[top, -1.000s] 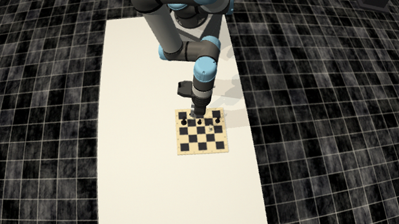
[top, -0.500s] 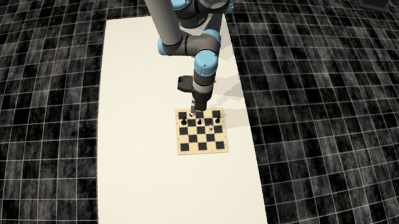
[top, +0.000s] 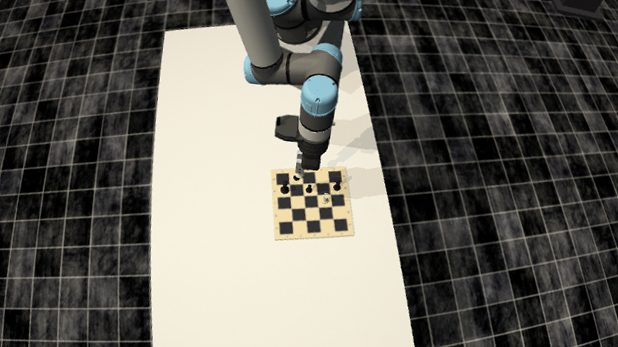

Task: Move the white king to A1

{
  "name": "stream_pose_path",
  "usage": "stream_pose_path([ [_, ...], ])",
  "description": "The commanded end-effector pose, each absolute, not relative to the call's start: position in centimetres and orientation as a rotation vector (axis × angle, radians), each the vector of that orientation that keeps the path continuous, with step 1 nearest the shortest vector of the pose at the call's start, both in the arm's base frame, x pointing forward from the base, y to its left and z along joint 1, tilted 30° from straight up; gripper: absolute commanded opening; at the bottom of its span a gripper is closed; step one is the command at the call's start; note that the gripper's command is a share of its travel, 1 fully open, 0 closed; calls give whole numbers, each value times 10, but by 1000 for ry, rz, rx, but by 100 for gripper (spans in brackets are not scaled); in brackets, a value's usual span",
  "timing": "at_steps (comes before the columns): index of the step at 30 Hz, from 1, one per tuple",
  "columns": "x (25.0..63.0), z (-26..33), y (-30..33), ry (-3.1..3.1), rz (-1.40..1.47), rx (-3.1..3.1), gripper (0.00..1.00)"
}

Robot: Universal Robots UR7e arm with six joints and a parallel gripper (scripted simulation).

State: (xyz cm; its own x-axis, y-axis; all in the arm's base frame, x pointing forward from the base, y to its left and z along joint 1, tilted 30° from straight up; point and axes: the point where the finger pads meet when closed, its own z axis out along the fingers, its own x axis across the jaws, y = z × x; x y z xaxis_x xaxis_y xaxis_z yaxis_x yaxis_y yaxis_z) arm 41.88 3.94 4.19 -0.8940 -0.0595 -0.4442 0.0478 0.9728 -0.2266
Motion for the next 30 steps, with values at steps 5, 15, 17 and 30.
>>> stream_pose_path([
  [5,416,42,34,2651,-299,78,0],
  [15,395,39,3,2554,-157,621,0],
  [17,391,39,-3,2523,-129,725,0],
  [30,387,38,-7,2495,-106,806,0],
])
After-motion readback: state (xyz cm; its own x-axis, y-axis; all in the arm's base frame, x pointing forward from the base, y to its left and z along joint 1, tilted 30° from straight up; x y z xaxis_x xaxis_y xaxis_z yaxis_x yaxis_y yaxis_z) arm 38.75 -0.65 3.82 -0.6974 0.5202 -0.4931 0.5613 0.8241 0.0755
